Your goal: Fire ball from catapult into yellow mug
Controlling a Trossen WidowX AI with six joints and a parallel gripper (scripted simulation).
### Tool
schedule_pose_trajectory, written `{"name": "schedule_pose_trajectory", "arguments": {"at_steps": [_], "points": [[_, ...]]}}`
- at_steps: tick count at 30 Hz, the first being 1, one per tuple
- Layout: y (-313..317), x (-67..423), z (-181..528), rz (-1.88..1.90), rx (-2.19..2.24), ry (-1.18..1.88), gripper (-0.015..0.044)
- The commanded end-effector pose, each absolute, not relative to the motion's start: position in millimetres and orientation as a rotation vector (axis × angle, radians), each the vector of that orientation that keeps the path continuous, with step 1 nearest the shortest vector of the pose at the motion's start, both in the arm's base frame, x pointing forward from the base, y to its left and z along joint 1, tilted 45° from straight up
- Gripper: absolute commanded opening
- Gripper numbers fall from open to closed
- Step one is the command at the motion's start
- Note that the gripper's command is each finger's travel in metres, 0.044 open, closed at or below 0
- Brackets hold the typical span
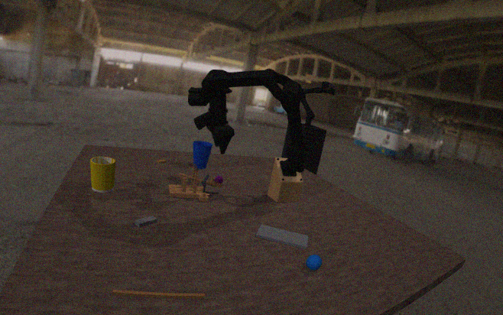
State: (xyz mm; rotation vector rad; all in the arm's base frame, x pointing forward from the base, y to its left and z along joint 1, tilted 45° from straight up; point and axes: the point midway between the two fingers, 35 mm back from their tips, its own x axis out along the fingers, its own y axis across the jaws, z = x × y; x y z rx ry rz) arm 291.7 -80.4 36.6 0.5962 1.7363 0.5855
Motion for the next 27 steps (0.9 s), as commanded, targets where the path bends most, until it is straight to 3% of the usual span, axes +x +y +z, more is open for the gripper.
{"name": "schedule_pose_trajectory", "arguments": {"at_steps": [1,14,27], "points": [[-78,311,23,0.554,0.61,1.706,0.044],[-119,438,20,0.355,0.647,1.311,0.044],[-154,551,66,0.332,0.706,0.889,0.044]]}}
